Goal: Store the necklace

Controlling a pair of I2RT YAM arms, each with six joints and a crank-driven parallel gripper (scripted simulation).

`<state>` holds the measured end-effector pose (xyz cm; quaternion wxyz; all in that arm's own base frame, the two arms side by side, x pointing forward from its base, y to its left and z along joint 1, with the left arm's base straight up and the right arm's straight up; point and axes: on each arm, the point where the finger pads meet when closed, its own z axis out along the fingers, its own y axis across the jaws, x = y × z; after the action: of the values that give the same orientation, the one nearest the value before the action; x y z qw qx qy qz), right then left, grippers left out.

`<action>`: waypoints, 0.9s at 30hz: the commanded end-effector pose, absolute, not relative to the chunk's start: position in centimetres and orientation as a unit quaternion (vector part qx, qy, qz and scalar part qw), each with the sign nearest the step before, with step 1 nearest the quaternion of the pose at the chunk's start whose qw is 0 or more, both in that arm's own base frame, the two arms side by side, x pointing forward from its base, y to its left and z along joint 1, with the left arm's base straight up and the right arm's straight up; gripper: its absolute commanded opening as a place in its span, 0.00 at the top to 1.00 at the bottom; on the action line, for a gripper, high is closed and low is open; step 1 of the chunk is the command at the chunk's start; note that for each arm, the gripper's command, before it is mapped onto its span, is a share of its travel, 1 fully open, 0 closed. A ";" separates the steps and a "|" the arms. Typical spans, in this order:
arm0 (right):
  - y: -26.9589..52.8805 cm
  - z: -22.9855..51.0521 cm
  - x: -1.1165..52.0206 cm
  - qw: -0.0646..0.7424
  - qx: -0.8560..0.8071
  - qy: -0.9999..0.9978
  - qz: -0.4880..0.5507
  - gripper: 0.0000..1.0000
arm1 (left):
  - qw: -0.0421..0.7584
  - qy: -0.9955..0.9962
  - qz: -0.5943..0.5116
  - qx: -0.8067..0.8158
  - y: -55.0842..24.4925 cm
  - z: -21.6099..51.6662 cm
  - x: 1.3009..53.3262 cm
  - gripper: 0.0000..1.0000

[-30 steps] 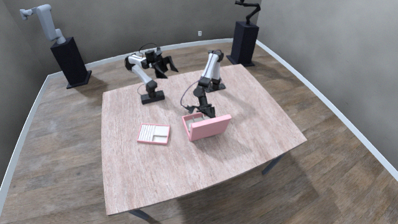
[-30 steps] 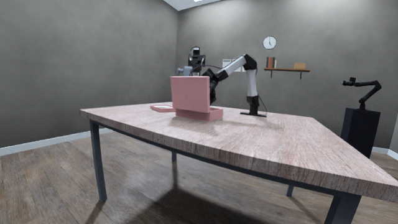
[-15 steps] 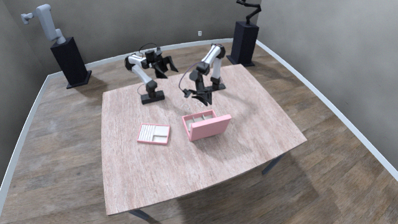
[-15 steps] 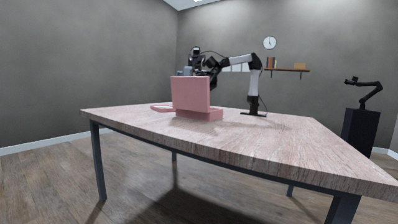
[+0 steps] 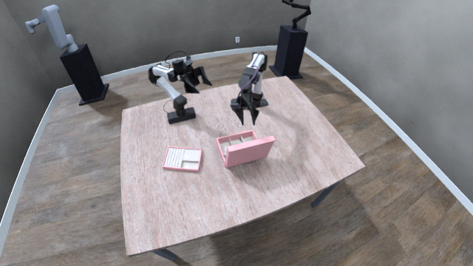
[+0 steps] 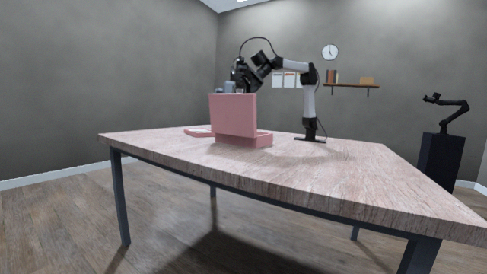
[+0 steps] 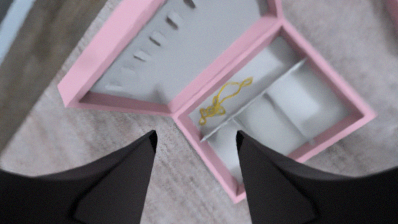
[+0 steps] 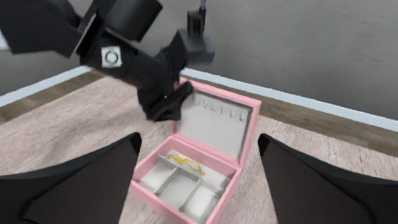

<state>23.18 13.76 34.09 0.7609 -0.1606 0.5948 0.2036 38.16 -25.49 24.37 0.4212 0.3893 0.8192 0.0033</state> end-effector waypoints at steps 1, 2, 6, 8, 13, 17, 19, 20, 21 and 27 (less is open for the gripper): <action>13.6 36.1 22.8 0.771 -0.156 0.580 0.210 0.00 | 0.397 0.849 -0.073 0.342 -27.1 24.6 37.8 0.31; 13.6 36.1 22.8 0.771 -0.156 0.580 0.210 0.00 | 0.402 0.851 -0.086 0.327 -27.3 25.0 38.3 0.31; 13.6 36.1 22.8 0.771 -0.156 0.580 0.210 0.00 | 0.409 0.860 -0.127 0.277 -27.5 26.2 39.6 0.31; 13.6 36.1 22.8 0.771 -0.156 0.580 0.210 0.00 | 0.412 0.862 -0.135 0.264 -27.5 26.5 40.0 0.31; 13.6 36.1 22.8 0.771 -0.156 0.580 0.210 0.00 | 0.410 0.863 -0.126 0.266 -27.1 26.4 40.1 0.31; 13.6 36.1 22.8 0.771 -0.156 0.580 0.210 0.00 | 0.410 0.863 -0.126 0.266 -27.1 26.4 40.1 0.31; 13.6 36.1 22.8 0.771 -0.156 0.580 0.210 0.00 | 0.410 0.864 -0.126 0.266 -27.1 26.4 40.1 0.31; 13.6 36.1 22.8 0.771 -0.156 0.580 0.210 0.00 | 0.410 0.864 -0.126 0.266 -27.1 26.4 40.1 0.31; 13.6 36.1 22.8 0.771 -0.156 0.580 0.210 0.00 | 0.410 0.864 -0.126 0.266 -27.1 26.4 40.1 0.31; 13.6 36.1 22.8 0.771 -0.156 0.580 0.210 0.00 | 0.410 0.864 -0.126 0.266 -27.1 26.4 40.1 0.31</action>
<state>23.18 13.76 34.09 0.7609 -0.1606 0.5948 0.2036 39.89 -26.52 25.36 0.4022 0.2678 0.8676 -0.1175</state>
